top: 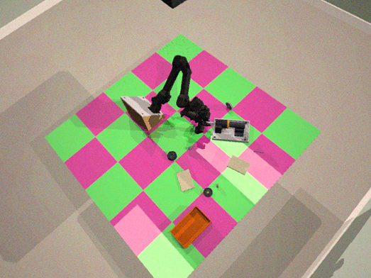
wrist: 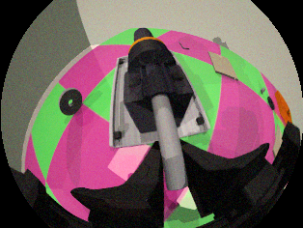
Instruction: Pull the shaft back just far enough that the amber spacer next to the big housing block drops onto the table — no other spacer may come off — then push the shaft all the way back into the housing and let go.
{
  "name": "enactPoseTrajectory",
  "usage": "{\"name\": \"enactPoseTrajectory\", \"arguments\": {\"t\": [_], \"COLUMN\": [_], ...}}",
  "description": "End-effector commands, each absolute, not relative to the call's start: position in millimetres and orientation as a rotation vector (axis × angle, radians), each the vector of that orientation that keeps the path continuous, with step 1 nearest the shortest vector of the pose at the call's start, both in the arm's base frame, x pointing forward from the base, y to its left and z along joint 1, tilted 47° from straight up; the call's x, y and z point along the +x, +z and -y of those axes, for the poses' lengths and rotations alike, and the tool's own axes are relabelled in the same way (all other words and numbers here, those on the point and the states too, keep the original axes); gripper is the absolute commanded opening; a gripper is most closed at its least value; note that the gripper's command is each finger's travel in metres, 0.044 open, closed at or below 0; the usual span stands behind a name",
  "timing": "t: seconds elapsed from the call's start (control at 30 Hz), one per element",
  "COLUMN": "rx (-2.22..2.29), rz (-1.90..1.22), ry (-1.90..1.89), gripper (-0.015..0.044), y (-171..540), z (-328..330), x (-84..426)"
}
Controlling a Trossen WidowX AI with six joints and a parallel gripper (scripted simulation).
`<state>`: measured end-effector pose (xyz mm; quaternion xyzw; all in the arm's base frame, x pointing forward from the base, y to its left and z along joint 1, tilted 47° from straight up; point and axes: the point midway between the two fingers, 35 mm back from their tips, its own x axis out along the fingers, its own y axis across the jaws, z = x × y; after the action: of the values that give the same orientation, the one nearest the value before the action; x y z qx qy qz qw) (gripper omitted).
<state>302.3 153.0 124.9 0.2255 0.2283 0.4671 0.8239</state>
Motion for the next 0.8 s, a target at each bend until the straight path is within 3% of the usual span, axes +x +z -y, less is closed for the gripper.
{"name": "enactPoseTrajectory", "arguments": {"t": [0.0, 0.77], "rx": [0.475, 0.475], "rz": [-0.482, -0.482], "ry": [0.997, 0.997], "gripper": [0.0, 0.0], "y": [125.0, 123.9], "z": [-152.6, -151.4], "x": [301.5, 299.8]}}
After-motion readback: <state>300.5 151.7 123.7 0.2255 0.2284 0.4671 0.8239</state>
